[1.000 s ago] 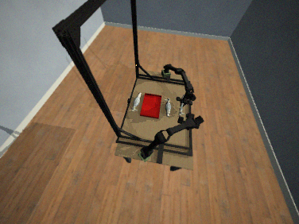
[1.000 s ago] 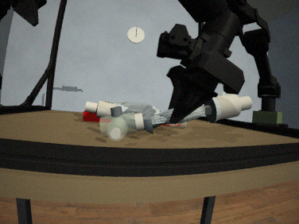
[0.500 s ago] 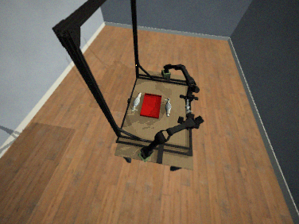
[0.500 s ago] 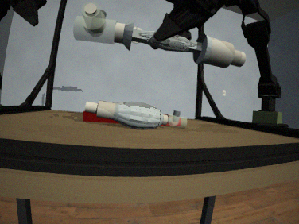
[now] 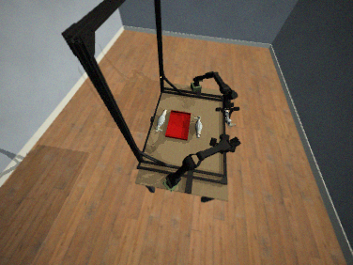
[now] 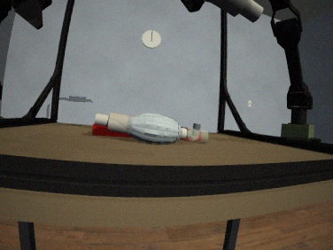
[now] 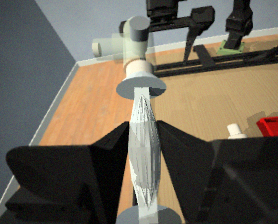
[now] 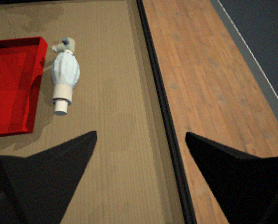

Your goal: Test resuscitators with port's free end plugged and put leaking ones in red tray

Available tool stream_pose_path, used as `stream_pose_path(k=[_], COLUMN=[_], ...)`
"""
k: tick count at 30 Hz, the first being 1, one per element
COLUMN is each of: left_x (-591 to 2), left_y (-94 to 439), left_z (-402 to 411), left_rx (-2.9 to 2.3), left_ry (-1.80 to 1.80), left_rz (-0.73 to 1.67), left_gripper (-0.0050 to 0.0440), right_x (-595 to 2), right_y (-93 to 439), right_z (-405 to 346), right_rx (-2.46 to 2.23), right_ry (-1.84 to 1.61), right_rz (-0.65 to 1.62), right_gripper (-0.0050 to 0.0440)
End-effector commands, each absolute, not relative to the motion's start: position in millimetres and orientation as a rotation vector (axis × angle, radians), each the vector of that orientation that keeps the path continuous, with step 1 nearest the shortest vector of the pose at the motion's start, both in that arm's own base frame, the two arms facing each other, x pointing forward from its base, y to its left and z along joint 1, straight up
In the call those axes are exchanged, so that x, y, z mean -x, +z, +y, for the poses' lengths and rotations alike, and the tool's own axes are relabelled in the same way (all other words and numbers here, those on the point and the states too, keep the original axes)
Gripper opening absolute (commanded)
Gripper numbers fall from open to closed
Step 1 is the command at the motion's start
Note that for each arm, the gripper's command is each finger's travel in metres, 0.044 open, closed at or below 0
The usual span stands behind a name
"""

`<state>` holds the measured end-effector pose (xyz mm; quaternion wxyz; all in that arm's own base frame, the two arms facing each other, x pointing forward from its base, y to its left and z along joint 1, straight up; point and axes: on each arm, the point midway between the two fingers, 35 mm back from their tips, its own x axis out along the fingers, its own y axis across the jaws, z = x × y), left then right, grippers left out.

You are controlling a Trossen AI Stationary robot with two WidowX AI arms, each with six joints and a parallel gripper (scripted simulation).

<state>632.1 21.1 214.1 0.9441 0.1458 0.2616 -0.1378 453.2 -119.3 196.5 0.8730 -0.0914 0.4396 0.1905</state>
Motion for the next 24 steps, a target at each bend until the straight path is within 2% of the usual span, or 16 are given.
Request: stream_pose_path(k=[1,7,13,17,18,24], left_x=[-633.3,-628.8,-619.3,-619.3,-624.7,-603.7], left_y=[228.3,305.8,358.1,358.1,340.4,415.2], left_z=[22.0,25.1,26.5,26.5,25.7,27.0], left_rx=[-0.300,-0.310,-0.312,-0.312,-0.307,-0.305], left_ry=[-0.266,-0.199,-0.157,-0.157,-0.164,-0.109], left_rz=[0.497,0.307,0.178,0.178,0.202,0.017], left_gripper=[0.0000,0.0000,0.0000,0.0000,0.0000,0.0000], right_x=[-452.8,-452.8,-452.8,-452.8,-452.7,-452.7], right_y=[196.3,196.3,196.3,196.3,196.9,196.9], right_z=[-119.0,-119.0,-119.0,-119.0,-119.0,-119.0], right_rx=[0.191,0.191,0.191,0.191,0.191,0.191], right_ry=[0.400,0.400,0.400,0.400,0.400,0.400], right_rz=[0.919,0.919,0.919,0.919,0.918,0.918], right_gripper=[0.0440,0.0440,0.0440,0.0440,0.0440,0.0440])
